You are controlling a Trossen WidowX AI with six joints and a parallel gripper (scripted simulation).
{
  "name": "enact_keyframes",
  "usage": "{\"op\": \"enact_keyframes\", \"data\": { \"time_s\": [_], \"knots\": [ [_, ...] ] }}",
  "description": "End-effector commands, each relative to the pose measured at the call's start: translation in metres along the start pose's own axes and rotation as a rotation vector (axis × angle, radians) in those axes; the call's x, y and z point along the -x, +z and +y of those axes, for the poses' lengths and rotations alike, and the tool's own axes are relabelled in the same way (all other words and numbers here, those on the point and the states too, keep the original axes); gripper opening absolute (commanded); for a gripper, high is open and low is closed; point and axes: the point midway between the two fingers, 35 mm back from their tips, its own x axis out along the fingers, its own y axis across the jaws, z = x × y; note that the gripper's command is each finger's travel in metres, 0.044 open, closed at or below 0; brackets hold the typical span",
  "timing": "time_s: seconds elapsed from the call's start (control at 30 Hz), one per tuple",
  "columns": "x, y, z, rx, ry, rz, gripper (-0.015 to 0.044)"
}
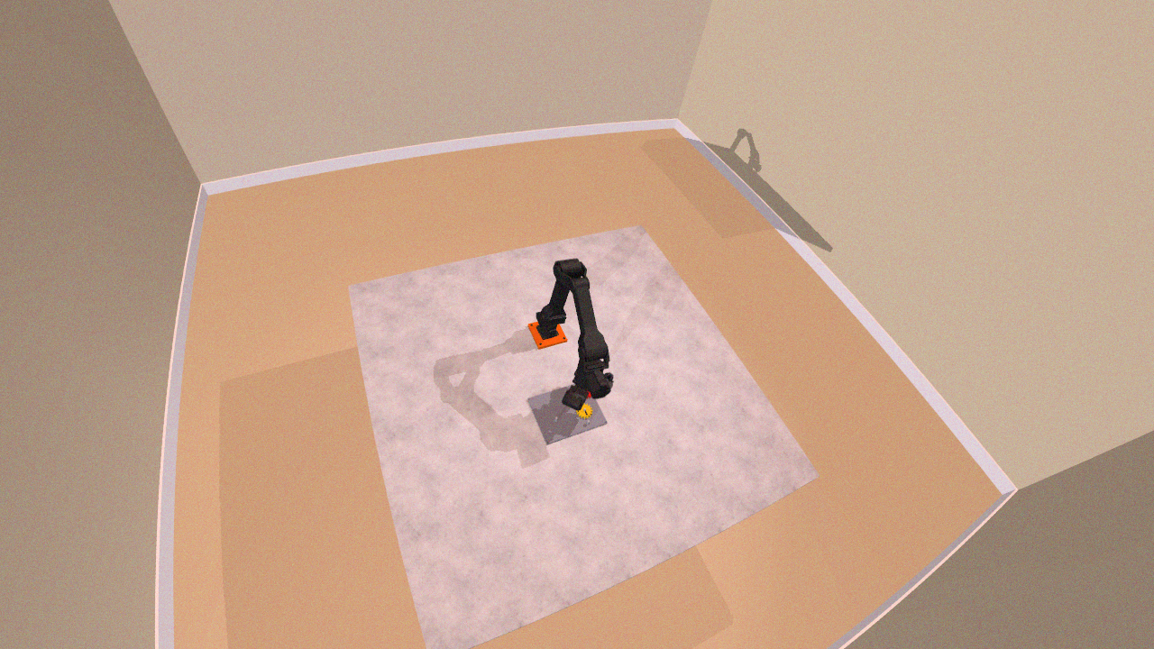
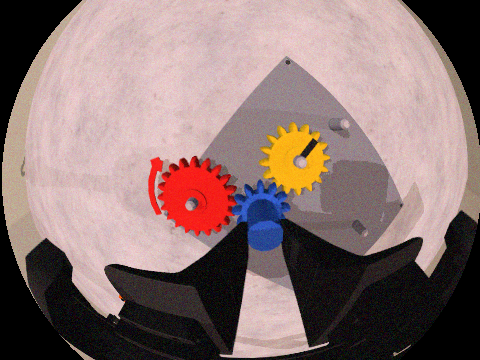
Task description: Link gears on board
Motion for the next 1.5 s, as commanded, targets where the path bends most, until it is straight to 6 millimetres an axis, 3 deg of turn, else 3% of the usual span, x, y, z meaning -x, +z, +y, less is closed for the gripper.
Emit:
{"op": "enact_keyframes", "data": {
  "time_s": [0.0, 0.47, 0.7, 1.2, 1.4, 1.47],
  "knots": [
    [-0.001, 0.0003, 0.0005, 0.082, 0.001, 0.001, 0.0],
    [-0.003, -0.0005, -0.0002, 0.404, 0.001, 0.0, 0.0],
    [-0.0041, 0.0003, 0.0002, 0.311, 0.001, 0.0, 0.0],
    [-0.0064, -0.0006, 0.0004, -0.089, 0.001, 0.001, 0.0],
    [-0.0074, 0.0002, 0.0002, -0.075, 0.001, 0.001, 0.0],
    [-0.0071, 0.0002, 0.0002, -0.064, 0.001, 0.001, 0.0052]
  ]
}}
